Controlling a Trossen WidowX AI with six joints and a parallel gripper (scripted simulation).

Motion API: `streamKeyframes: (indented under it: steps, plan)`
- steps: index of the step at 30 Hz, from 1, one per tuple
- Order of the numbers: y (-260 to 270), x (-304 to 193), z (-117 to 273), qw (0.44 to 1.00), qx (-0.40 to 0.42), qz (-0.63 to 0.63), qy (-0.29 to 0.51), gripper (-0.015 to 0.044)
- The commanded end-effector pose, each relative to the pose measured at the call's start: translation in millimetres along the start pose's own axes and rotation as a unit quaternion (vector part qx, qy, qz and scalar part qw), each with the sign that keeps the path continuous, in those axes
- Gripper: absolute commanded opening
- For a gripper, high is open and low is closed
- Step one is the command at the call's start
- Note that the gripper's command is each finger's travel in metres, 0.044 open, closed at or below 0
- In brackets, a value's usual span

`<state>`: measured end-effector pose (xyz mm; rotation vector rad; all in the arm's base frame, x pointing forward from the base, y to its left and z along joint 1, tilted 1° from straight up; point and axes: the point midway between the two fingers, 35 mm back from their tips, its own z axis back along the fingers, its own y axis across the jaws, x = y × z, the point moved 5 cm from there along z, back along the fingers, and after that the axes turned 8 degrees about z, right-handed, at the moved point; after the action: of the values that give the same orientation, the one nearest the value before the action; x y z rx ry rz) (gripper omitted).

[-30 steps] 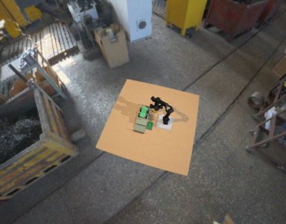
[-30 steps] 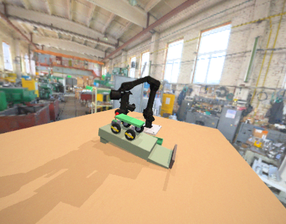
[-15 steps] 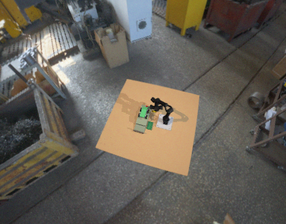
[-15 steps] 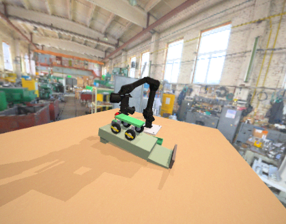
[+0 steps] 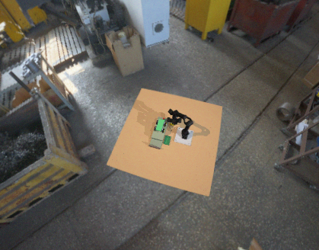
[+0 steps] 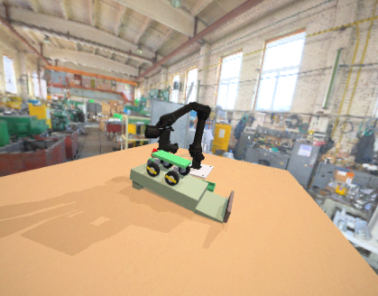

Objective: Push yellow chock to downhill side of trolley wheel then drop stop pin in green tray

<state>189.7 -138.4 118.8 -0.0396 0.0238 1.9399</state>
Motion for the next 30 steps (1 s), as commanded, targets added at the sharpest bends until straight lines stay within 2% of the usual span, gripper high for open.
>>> streamKeyframes:
  steps: [1,9,14,22,30]
  plan:
    - [0.3,1.2,-9.5,1.0,0.001,0.002,-0.006,0.019]
    - [0.5,1.5,-15.2,1.0,0.001,0.002,-0.006,0.019]
    - [0.3,0.7,-11.5,1.0,0.001,0.0,-0.002,0.0059]
    - [0.3,0.6,-10.8,1.0,0.001,0.0,-0.002,0.0]
    - [2.3,2.6,16.5,1.0,0.001,0.002,-0.006,0.0]
